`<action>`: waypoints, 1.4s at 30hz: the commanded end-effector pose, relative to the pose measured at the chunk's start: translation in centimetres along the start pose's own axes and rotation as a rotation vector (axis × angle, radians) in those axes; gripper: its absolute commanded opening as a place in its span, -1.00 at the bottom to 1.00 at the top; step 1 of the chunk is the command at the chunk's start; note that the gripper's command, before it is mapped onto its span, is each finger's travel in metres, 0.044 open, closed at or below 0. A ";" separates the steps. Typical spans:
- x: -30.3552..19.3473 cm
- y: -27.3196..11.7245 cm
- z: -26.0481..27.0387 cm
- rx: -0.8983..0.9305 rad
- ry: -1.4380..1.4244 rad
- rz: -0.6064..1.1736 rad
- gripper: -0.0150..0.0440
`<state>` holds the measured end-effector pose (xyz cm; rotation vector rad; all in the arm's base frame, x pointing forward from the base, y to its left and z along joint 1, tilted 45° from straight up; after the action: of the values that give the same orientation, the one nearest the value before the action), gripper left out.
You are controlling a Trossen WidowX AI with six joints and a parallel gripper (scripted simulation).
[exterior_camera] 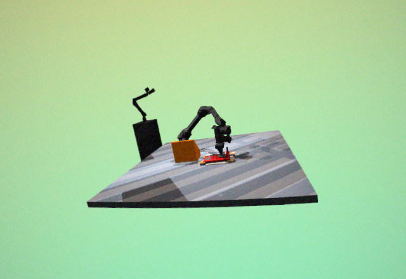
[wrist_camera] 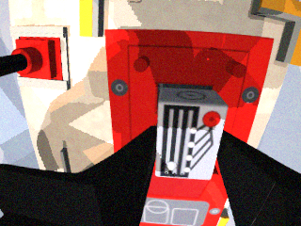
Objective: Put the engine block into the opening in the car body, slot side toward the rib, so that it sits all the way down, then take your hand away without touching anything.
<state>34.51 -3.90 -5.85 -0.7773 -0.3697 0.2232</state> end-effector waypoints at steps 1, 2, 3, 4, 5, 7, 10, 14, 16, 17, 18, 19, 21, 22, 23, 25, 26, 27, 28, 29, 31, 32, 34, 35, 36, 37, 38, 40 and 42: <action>0.0 0.1 0.0 0.002 0.003 -0.003 0.05; 0.0 0.1 0.0 0.002 0.003 -0.003 0.05; 0.0 0.1 0.0 0.002 0.003 -0.003 0.05; 0.0 0.2 0.0 0.002 0.003 -0.003 0.05; 0.0 0.2 0.0 0.002 0.003 -0.003 0.05; 0.0 0.2 0.0 0.002 0.003 -0.003 0.05; 0.0 0.3 0.0 0.002 0.003 -0.003 0.05; 0.0 0.3 0.0 0.002 0.003 -0.003 0.05; 0.0 0.3 0.0 0.002 0.003 -0.003 0.05; 0.0 0.4 0.0 0.002 0.003 -0.003 0.05; 0.0 0.4 0.0 0.002 0.003 -0.003 0.05; 0.0 0.4 0.0 0.002 0.003 -0.003 0.05; 0.0 0.4 0.0 0.002 0.003 -0.003 0.05; 0.0 0.4 0.0 0.002 0.003 -0.003 0.05; 0.0 0.4 0.0 0.002 0.003 -0.003 0.05; 0.0 0.5 0.0 0.002 0.003 -0.003 0.05; 0.0 0.5 0.0 0.002 0.003 -0.003 0.05; 0.0 0.5 0.0 0.002 0.003 -0.003 0.05; 0.0 0.5 0.0 0.002 0.003 -0.003 0.05; 0.0 0.5 0.0 0.002 0.003 -0.003 0.05; 0.0 0.6 0.0 0.002 0.003 -0.003 0.05; 0.0 0.6 0.0 0.002 0.003 -0.003 0.05; 0.0 0.6 0.0 0.002 0.003 -0.003 0.05; 0.0 0.6 0.0 0.002 0.003 -0.003 0.05; 0.0 0.6 0.0 0.002 0.003 -0.003 0.05; 0.0 0.6 0.0 0.002 0.003 -0.003 0.05; 0.0 0.7 0.0 0.002 0.003 -0.003 0.05; 0.0 0.7 0.0 0.002 0.003 -0.003 0.05; 0.0 0.7 0.0 0.002 0.003 -0.003 0.05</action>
<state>34.46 -3.48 -6.29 -0.7770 -0.3697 0.2231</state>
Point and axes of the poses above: the point midway between the two fingers, 35 mm back from their tips, its own y axis out along the fingers, its own z axis across the jaws, x = y × z, the point moved 4 cm from there along -y, back along the fingers, and after that the axes turned 15 degrees about -y, right-handed, at the moved point
